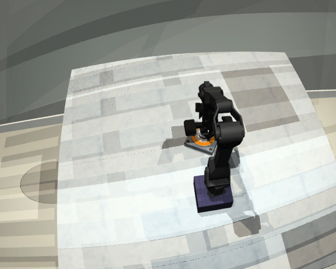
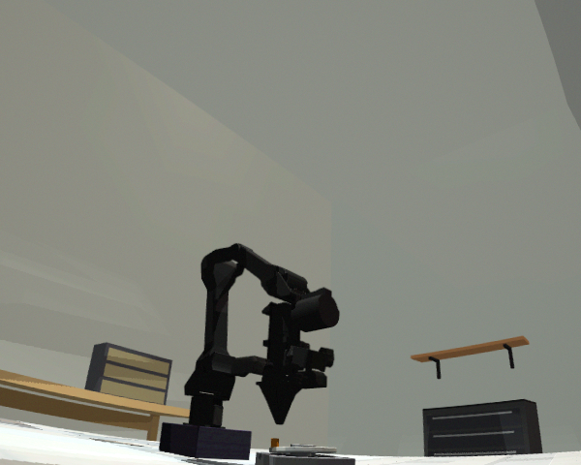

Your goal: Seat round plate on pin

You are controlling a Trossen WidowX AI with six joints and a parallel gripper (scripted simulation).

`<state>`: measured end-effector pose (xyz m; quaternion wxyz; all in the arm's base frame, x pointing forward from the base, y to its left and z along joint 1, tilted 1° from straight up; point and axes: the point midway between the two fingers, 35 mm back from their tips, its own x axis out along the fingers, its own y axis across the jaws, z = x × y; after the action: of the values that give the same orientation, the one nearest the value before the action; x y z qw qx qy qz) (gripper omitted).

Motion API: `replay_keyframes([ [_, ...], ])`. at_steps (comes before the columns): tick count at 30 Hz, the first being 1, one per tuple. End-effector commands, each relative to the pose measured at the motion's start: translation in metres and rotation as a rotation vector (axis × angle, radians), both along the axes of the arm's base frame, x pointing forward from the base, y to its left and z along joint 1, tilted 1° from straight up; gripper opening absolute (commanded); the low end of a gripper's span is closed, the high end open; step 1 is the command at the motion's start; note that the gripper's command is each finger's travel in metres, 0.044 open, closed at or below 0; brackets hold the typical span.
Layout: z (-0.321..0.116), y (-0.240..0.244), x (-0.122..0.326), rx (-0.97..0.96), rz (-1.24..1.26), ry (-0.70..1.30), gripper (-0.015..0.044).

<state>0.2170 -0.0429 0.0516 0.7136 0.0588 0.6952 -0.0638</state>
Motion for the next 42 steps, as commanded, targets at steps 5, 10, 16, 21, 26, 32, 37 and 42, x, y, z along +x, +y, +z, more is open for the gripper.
replay_keyframes([
  [5,-0.031,0.001,-0.003,-0.003,-0.001,0.009,0.0000],
  [10,-0.031,0.000,-0.002,-0.003,-0.001,0.009,0.0000],
  [16,-0.031,-0.007,-0.002,-0.003,-0.001,0.009,0.0000],
  [21,-0.031,-0.014,-0.001,-0.004,-0.001,0.009,0.0000],
  [26,-0.032,-0.020,0.001,-0.005,-0.001,0.008,0.0000],
  [32,-0.031,-0.029,0.005,-0.005,-0.001,0.008,0.0000],
  [37,-0.031,-0.035,0.009,-0.006,-0.001,0.008,0.0000],
  [42,-0.030,-0.040,0.014,-0.006,-0.001,0.007,0.0000],
])
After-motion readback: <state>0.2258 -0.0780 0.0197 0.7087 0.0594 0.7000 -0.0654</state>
